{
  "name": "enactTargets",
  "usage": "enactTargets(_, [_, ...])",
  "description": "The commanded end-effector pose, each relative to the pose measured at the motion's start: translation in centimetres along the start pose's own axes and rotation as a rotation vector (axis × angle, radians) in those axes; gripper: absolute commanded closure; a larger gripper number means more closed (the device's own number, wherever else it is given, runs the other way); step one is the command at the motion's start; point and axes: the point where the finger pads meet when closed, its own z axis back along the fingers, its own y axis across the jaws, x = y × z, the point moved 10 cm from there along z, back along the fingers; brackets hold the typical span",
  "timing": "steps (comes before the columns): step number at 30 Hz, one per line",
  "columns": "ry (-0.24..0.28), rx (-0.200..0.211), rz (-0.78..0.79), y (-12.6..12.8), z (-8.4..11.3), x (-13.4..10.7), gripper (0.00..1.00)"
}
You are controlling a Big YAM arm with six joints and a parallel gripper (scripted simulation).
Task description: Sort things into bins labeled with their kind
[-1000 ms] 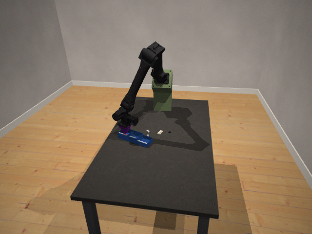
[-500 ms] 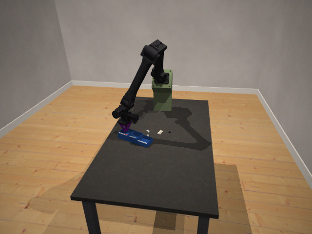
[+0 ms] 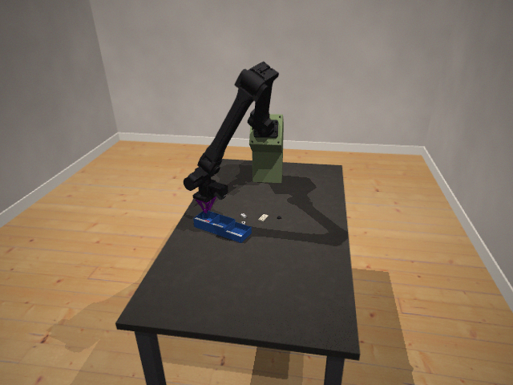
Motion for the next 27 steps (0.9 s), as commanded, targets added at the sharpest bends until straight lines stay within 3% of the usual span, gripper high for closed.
enactTargets(1, [0.004,-0.006,0.005,0.1,0.5,-0.2,0.77])
enactTargets(5, [0.001,-0.013,0.005,-0.4,0.4,0.0,0.77])
enactTargets(6, [-0.007,-0.025,-0.038,0.1,0.6,1.4,0.61])
enactTargets(10, [-0.009,-0.023,-0.223,2.3,0.6,3.9,0.61])
enactTargets(19, [-0.008,0.025,-0.432,6.6,0.6,9.6,0.61])
enactTargets(21, [-0.008,0.025,-0.432,6.6,0.6,9.6,0.61])
enactTargets(27, [0.000,0.043,-0.606,9.7,0.6,13.4,0.61])
